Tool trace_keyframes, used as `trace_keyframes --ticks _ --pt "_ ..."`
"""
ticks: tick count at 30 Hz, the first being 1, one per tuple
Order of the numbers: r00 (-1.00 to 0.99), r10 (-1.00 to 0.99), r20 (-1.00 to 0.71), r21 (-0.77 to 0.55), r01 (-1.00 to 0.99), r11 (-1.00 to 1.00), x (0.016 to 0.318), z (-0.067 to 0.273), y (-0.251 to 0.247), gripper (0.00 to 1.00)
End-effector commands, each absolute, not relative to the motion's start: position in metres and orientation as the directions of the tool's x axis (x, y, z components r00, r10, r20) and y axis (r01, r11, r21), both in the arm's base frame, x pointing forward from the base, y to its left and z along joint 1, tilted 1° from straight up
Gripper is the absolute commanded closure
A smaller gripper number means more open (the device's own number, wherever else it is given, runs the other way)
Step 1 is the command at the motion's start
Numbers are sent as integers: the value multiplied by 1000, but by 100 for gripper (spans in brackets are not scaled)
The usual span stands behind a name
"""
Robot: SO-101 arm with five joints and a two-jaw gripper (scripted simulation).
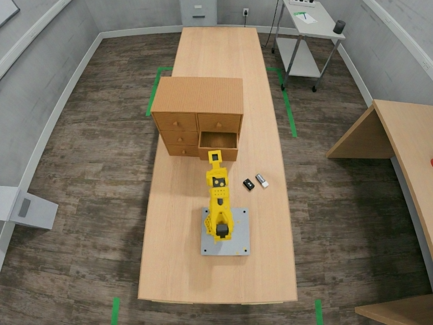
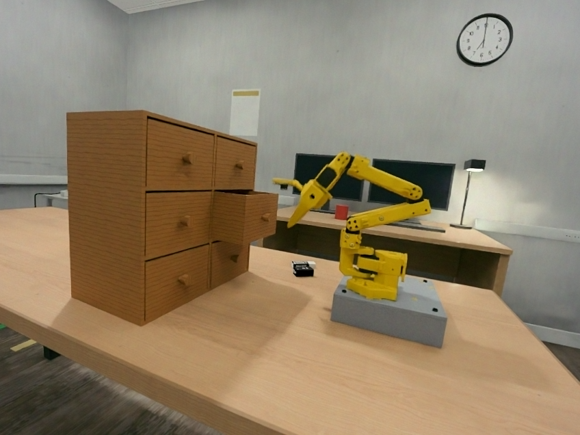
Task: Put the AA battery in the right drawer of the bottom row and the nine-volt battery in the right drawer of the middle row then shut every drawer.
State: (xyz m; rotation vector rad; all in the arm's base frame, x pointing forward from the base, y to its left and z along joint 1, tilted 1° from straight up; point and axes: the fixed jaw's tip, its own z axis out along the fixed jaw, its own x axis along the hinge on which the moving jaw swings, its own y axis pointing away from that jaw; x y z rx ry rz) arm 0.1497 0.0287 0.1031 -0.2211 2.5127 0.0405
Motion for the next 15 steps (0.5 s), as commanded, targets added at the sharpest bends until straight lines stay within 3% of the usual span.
trace_keyframes --ticks 1,9,15 --pt "-707 -141 -693 -27 -170 985 148 145 29 77" --pt "-503 -104 -858 -28 -157 987 124 209 25 74" --pt "-457 -96 -884 -27 -154 988 116 220 24 73"
